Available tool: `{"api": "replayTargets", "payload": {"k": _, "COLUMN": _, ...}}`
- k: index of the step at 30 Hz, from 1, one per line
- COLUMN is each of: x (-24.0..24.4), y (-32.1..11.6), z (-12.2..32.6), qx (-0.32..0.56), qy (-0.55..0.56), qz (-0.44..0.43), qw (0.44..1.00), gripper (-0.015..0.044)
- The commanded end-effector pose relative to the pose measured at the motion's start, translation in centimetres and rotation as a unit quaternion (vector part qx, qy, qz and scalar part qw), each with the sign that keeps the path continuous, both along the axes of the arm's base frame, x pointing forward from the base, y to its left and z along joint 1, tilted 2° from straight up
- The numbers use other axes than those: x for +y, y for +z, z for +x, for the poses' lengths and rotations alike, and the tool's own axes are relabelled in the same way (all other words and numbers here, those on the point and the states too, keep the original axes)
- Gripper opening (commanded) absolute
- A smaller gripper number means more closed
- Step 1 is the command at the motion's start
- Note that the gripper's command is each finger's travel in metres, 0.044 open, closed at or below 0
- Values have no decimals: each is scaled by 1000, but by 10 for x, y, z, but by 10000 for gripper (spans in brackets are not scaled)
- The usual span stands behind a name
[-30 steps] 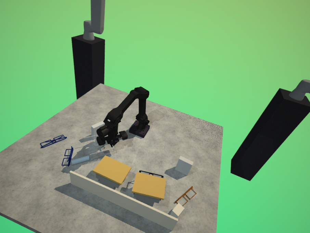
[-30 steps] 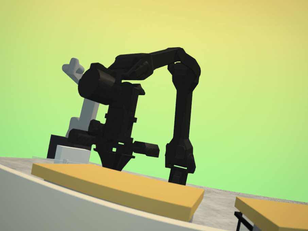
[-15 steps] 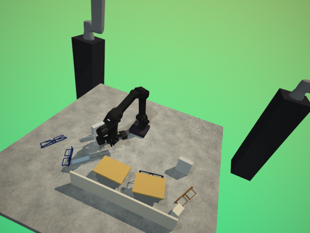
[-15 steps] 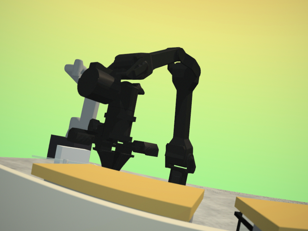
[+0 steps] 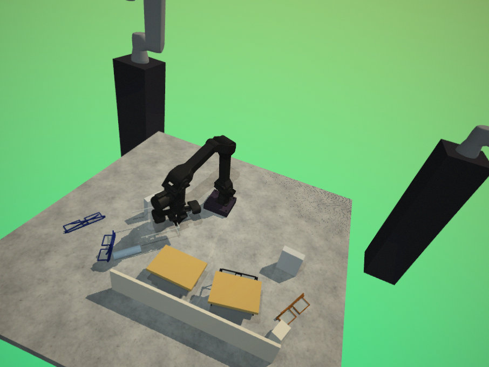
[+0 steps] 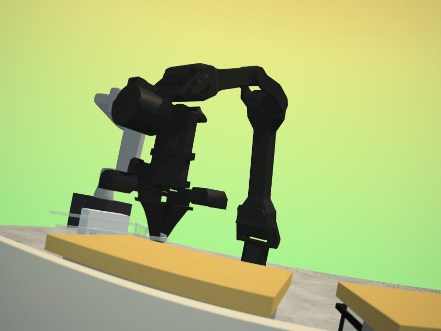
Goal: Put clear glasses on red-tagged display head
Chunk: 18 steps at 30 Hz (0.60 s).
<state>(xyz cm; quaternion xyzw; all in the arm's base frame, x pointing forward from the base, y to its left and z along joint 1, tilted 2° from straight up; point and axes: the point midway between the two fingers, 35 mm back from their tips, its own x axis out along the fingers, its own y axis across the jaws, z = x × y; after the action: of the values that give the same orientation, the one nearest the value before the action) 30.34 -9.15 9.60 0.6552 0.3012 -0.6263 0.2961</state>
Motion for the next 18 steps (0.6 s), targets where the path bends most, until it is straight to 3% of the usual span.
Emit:
{"api": "replayTargets", "payload": {"k": 1, "x": -3, "y": 24, "z": 1, "qx": -11, "qy": 1, "qz": -3, "qw": 1000, "gripper": 0}}
{"api": "replayTargets", "payload": {"k": 18, "x": 34, "y": 41, "z": 2, "qx": -7, "qy": 23, "qz": -45, "qw": 999, "gripper": 0}}
